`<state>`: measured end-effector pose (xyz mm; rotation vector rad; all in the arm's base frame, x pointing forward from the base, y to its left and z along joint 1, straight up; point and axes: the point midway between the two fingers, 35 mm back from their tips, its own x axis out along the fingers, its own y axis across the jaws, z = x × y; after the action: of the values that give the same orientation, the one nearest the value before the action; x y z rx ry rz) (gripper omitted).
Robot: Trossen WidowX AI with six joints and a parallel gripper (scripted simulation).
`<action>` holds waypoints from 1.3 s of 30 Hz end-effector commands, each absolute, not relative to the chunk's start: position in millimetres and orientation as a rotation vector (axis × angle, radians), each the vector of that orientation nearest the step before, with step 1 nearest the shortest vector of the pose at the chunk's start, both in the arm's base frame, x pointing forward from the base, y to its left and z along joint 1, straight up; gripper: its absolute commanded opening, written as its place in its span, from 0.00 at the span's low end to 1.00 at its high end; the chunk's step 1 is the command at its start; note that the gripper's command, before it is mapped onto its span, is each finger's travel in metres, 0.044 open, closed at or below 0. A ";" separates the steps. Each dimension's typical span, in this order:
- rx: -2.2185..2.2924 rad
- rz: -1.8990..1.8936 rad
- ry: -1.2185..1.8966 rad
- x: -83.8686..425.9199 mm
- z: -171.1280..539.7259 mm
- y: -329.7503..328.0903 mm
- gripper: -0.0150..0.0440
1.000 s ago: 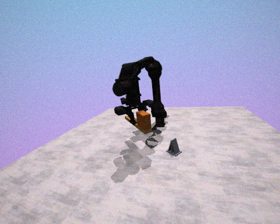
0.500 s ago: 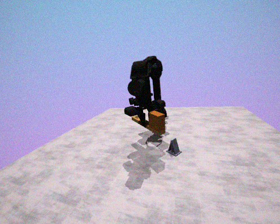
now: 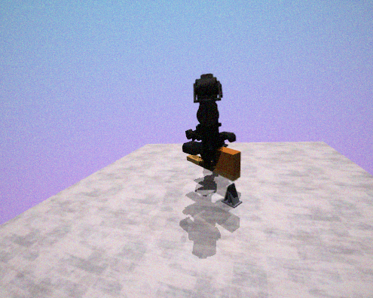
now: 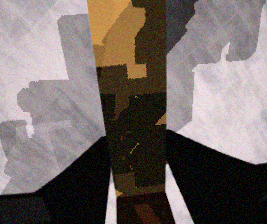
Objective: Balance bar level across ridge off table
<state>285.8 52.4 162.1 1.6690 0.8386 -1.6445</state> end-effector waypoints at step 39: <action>1.651 -1.598 0.866 287.5 123.7 88.2 0.25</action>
<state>287.8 88.4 126.9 1.6503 0.8660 -1.5982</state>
